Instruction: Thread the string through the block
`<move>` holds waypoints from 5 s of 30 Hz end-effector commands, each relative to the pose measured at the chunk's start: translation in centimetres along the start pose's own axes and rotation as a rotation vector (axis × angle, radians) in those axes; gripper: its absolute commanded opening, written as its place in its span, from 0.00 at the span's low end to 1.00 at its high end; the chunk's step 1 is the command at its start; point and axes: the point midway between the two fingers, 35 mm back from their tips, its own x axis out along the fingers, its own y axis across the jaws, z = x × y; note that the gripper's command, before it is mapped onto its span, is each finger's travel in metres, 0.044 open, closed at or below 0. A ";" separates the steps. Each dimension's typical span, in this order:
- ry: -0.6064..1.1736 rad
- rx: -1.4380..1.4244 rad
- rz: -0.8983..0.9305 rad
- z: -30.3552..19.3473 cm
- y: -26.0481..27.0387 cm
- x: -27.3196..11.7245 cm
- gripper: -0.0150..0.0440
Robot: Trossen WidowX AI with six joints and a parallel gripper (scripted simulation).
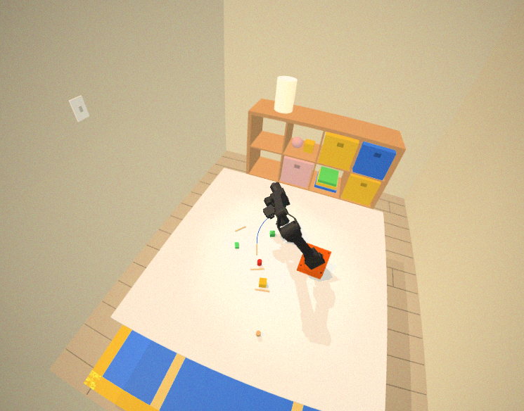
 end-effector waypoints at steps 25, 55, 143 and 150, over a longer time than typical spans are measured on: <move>0.023 -0.196 0.252 0.5 4.4 5.5 0.73; 0.023 -0.196 0.252 0.5 4.4 5.6 0.25; -0.086 -0.995 0.258 13.0 5.8 6.5 0.46; -0.086 -0.995 0.258 13.0 6.1 7.6 0.46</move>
